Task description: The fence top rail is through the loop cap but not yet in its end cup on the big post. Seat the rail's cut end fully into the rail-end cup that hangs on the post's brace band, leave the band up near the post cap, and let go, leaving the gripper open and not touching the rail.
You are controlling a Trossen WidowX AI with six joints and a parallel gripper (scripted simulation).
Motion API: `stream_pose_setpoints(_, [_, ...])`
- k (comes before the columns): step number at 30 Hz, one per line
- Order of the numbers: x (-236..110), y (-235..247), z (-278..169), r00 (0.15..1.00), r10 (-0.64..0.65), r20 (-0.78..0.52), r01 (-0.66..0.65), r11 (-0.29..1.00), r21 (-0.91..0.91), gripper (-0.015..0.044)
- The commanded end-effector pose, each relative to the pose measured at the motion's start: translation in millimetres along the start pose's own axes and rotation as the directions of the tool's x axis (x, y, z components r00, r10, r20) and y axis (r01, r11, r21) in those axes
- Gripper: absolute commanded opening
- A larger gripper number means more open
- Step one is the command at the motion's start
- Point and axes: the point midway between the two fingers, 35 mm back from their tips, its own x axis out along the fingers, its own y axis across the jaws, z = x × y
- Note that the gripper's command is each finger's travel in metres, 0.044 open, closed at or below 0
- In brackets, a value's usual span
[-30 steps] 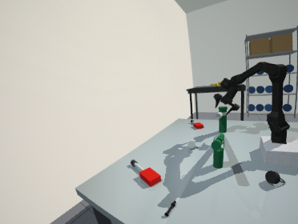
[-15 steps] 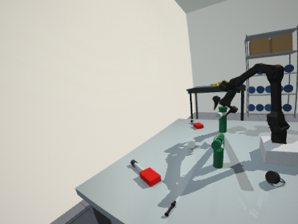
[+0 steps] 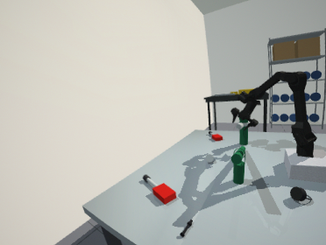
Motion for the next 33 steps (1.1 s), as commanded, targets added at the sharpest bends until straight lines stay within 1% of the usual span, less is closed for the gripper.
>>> stream_pose_setpoints(1, [11,3,0,1.0,0.012,0.001,-0.012,1.0,0.004,0.044])
stream_pose_setpoints(11, [27,4,1,1.0,0.011,0.001,-0.011,1.0,0.004,0.044])
stream_pose_setpoints(17, [28,4,1,1.0,0.011,0.001,-0.011,1.0,0.004,0.044])
stream_pose_setpoints(30, [28,4,1,1.0,0.011,0.001,-0.011,1.0,0.004,0.0099])
stream_pose_setpoints(33, [28,4,1,1.0,0.011,0.001,-0.011,1.0,0.004,0.0079])
